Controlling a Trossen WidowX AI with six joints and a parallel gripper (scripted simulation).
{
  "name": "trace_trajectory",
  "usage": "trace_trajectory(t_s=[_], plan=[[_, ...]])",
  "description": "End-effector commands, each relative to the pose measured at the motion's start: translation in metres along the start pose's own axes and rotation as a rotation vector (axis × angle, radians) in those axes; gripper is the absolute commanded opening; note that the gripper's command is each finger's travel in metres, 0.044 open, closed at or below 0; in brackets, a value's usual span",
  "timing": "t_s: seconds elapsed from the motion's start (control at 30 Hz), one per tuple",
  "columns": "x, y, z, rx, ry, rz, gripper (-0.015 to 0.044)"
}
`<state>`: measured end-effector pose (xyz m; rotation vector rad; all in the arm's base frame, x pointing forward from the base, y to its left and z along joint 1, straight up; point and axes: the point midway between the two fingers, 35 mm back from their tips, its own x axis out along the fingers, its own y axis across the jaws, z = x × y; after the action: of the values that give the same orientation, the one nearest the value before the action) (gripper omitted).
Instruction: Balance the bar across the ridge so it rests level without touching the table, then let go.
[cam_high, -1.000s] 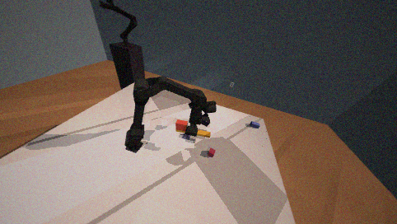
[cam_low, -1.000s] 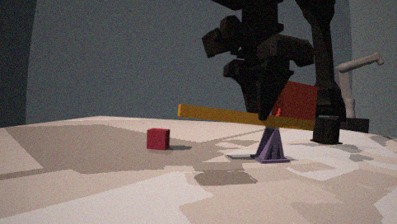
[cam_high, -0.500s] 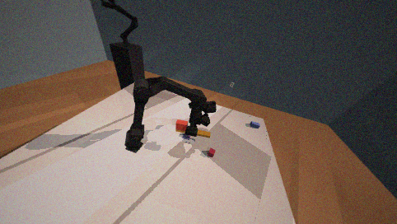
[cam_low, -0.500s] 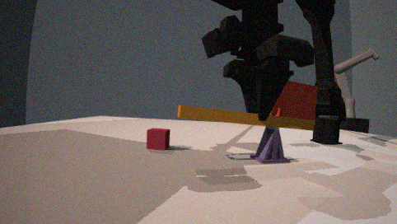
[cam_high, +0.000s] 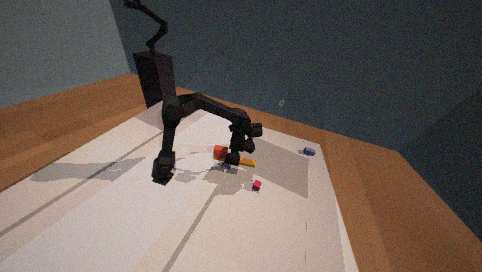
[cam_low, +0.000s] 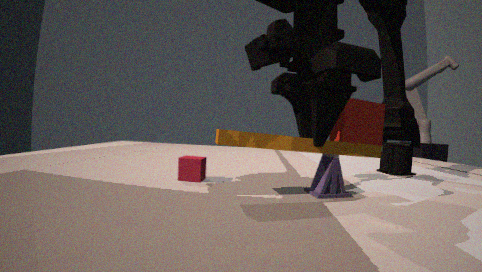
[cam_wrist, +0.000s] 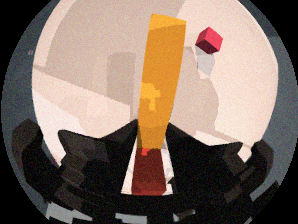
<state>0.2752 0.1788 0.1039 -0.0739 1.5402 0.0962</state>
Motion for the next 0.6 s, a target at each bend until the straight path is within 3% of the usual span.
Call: trace_trajectory(t_s=[0.0,0.57], plan=[[0.0026,0.0005,0.0002,0.002,0.001,0.002,0.0000],[0.0041,0.0004,0.0003,0.002,0.001,0.002,0.0000]])
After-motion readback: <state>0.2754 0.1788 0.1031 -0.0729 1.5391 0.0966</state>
